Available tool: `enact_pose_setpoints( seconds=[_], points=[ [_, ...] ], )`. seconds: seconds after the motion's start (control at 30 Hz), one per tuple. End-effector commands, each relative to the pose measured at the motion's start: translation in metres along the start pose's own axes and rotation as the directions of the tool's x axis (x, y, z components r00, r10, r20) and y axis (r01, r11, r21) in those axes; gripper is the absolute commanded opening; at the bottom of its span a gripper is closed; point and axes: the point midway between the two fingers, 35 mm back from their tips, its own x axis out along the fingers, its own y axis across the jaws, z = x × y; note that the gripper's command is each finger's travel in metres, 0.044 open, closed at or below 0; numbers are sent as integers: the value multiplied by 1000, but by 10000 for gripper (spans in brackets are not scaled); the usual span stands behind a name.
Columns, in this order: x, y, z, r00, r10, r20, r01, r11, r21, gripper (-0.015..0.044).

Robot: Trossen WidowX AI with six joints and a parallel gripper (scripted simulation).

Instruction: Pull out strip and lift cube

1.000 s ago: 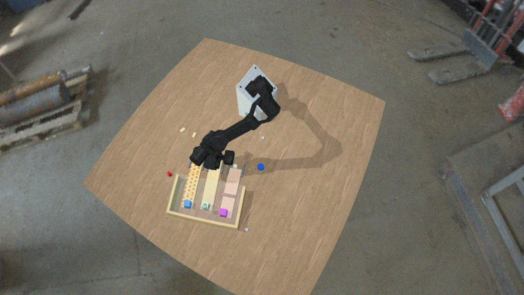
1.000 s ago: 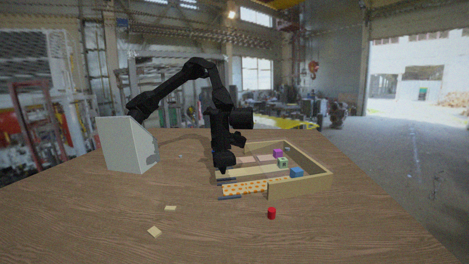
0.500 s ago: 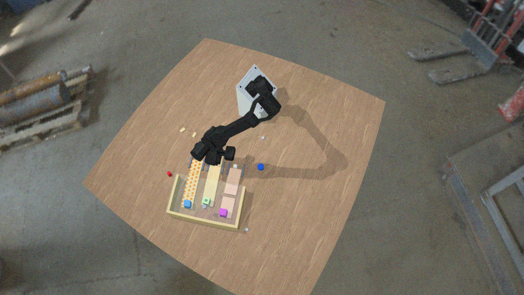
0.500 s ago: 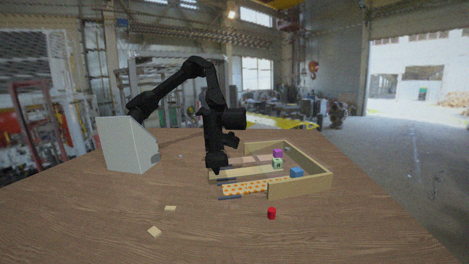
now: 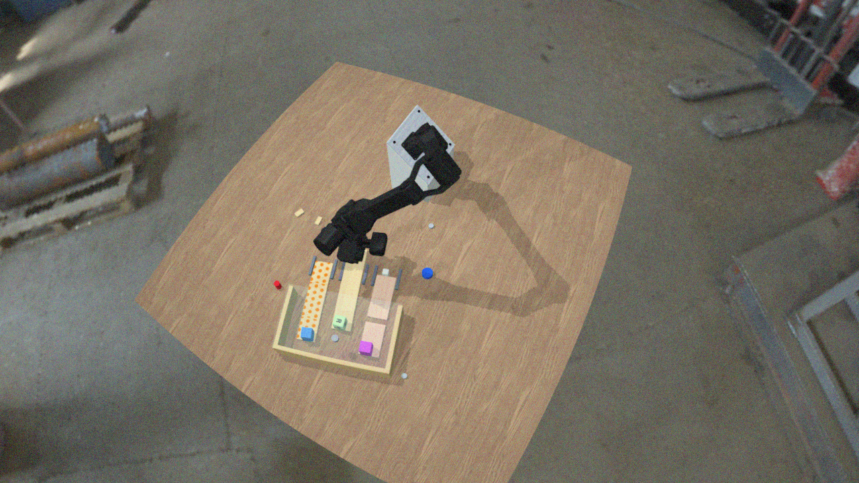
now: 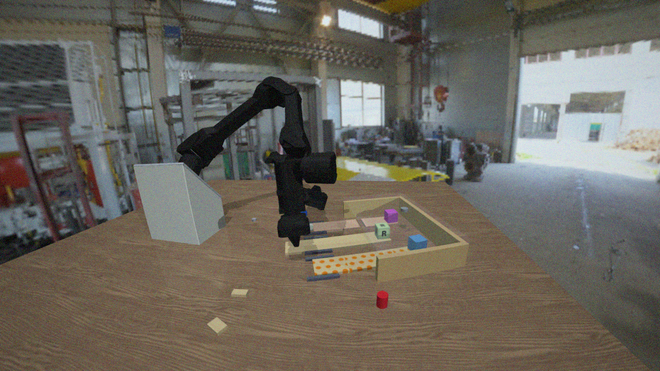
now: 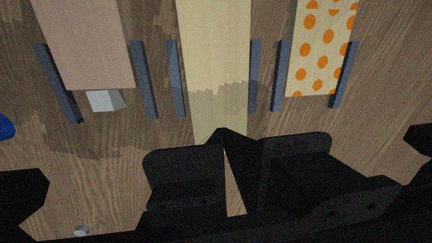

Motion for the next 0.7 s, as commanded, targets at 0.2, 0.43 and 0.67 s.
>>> enact_pose_setpoints(
  seconds=[0.2,0.43,0.67],
  points=[
    [3,2,-22,1000,4,-17,-4,1000,4,0],
    [3,3,-34,1000,4,-18,-4,1000,5,0],
    [3,3,-45,1000,4,-18,-4,1000,5,0]
  ],
)
